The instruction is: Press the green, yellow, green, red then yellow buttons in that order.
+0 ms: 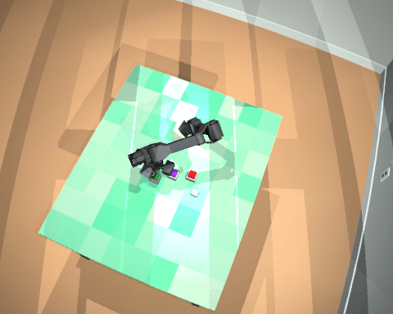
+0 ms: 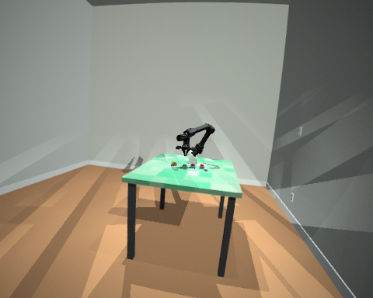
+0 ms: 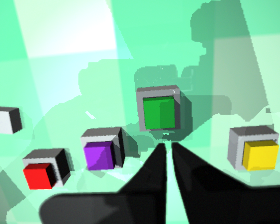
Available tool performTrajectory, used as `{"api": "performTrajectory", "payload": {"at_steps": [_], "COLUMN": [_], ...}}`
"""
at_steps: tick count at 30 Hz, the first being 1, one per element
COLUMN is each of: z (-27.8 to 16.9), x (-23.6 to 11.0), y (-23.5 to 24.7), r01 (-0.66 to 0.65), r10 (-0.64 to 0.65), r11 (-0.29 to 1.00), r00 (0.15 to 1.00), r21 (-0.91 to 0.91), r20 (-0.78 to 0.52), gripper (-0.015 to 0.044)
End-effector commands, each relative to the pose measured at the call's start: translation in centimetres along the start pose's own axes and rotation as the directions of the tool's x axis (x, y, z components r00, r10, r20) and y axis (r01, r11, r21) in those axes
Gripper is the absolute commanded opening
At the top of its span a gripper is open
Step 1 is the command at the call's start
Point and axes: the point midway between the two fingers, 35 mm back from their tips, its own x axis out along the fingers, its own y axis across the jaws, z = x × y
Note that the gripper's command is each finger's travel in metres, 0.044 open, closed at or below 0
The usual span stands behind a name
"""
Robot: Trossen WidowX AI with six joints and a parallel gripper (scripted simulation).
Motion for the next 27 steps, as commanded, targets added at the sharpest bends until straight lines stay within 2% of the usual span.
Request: {"api": "performTrajectory", "payload": {"at_steps": [1,4,8,11,19,23,27], "z": [-0.1,-0.4,-3.5,-5.8,-6.2,-6.2,-6.3], "x": [-1.5,-1.6,-1.9,-1.7,-1.4,3.6,4.6], "y": [0.2,-1.0,-7.8,-11.1,-11.7,-11.7,-11.7], "r01": [0.002,0.006,0.017,0.012,0.011,0.010,0.009], "r10": [-0.002,-0.006,-0.017,-0.012,-0.011,-0.010,-0.009], "r11": [1.000,1.000,1.000,1.000,1.000,1.000,1.000], "r00": [1.000,1.000,1.000,1.000,1.000,1.000,1.000], "r21": [-0.011,-0.010,-0.008,-0.009,-0.010,-0.010,-0.011], "r20": [-0.005,-0.004,-0.005,-0.006,-0.006,-0.005,-0.005], "gripper": [0.0020,0.0020,0.0020,0.0020,0.0020,0.0020,0.0020]}}
